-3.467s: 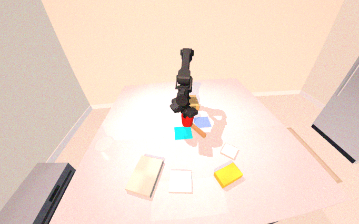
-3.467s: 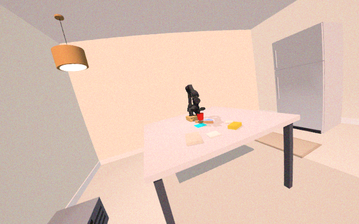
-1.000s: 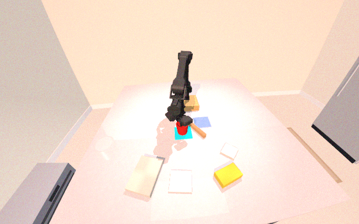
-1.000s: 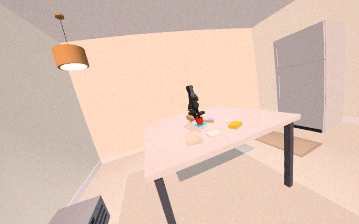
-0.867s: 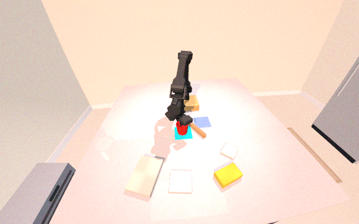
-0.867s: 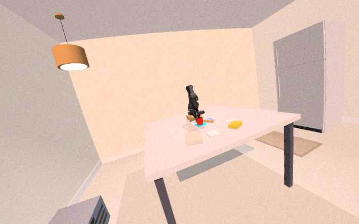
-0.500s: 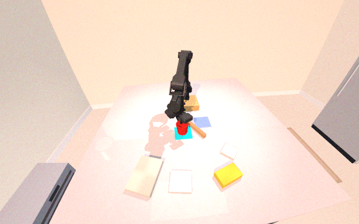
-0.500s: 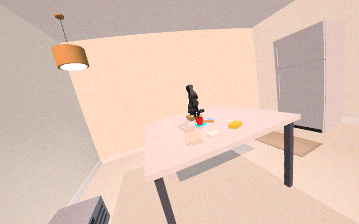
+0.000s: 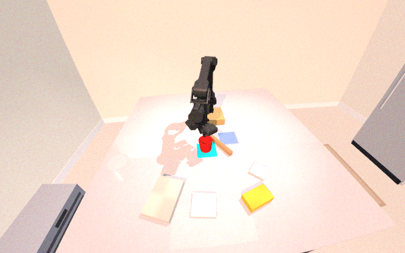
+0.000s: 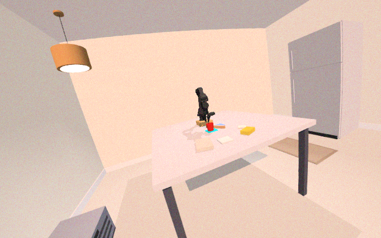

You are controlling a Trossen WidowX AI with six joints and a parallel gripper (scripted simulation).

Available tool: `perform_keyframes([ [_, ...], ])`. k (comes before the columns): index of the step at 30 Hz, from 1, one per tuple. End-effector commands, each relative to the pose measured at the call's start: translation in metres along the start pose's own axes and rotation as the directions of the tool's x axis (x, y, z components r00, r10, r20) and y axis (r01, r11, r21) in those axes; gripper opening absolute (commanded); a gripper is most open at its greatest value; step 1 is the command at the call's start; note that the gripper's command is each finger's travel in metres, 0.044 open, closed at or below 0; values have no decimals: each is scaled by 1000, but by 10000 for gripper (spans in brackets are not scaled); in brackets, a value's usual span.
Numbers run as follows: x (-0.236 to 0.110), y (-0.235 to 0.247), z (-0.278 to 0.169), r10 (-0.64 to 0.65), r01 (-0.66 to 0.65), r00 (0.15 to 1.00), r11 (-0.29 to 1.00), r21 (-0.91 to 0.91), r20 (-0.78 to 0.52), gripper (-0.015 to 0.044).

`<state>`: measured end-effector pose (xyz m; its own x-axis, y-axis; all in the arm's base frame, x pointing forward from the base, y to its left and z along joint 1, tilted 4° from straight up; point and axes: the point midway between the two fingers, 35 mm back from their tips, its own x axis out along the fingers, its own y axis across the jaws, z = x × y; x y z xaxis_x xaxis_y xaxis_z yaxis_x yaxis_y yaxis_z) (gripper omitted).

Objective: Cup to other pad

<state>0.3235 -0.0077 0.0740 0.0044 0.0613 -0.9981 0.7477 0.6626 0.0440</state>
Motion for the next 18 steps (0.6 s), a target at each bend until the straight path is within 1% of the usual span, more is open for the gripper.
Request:
perform_keyframes([
  [1, -6, 0, 0, 2, -2, 1000, 1000, -4, 2, 128],
  [2, -7, 0, 0, 2, -2, 1000, 1000, -4, 2, 128],
  [3, -3, 0, 0, 0, 0, 1000, 1000, 0, 0, 154],
  [10, -3, 0, 0, 0, 0, 1000, 1000, 0, 0, 338],
  [14, -9, 0, 0, 0, 0, 1000, 1000, 0, 0, 440],
  [18, -21, 1, 1, 1, -1, 1000, 1000, -1, 1, 440],
])
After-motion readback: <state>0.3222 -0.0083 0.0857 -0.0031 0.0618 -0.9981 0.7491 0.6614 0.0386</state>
